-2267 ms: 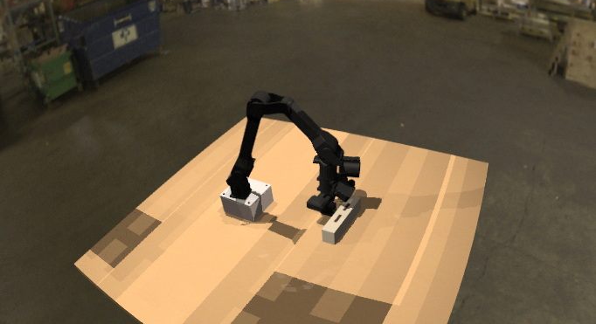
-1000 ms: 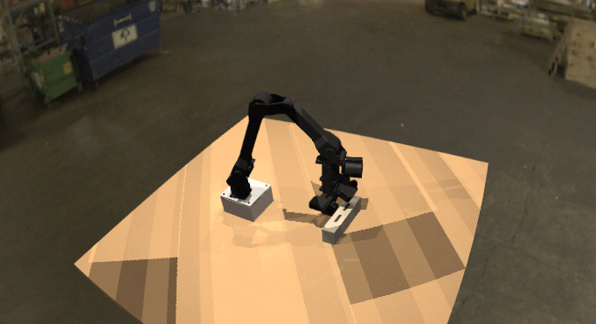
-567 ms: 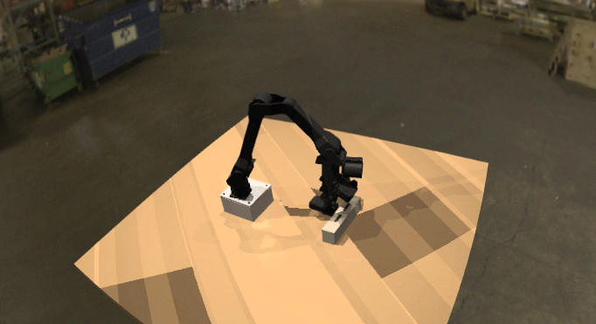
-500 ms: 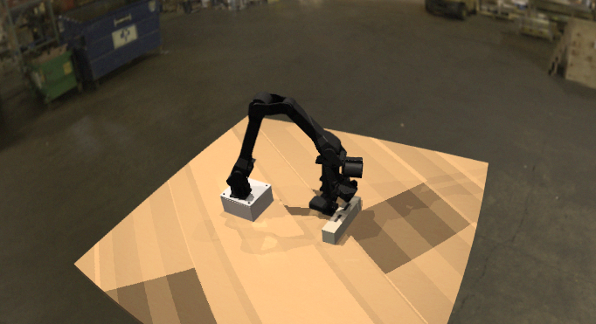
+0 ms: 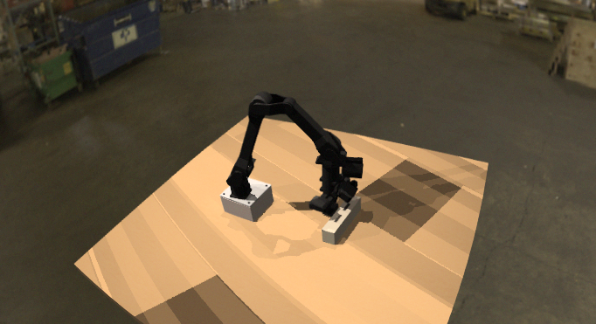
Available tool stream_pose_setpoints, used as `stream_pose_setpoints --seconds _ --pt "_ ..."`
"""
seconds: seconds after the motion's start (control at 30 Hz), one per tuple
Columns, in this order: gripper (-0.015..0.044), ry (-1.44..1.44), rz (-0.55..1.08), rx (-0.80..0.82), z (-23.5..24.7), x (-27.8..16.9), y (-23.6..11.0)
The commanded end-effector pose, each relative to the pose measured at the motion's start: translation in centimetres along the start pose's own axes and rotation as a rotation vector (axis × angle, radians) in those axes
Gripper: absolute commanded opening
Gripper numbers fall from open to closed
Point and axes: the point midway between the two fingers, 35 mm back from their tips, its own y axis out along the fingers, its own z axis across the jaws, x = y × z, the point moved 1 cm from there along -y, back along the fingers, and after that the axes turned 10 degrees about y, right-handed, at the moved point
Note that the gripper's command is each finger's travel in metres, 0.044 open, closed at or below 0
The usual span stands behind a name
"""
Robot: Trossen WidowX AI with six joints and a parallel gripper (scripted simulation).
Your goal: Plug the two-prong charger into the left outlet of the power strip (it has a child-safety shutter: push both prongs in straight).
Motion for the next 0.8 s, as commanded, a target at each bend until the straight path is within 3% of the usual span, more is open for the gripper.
stream_pose_setpoints --seconds 0.0,0.77 --pt "0.0 -0.001 0.002 0.003 0.06 0.05 -0.02" --pt "0.0 -0.002 0.001 0.003 0.17 0.51 -0.09"
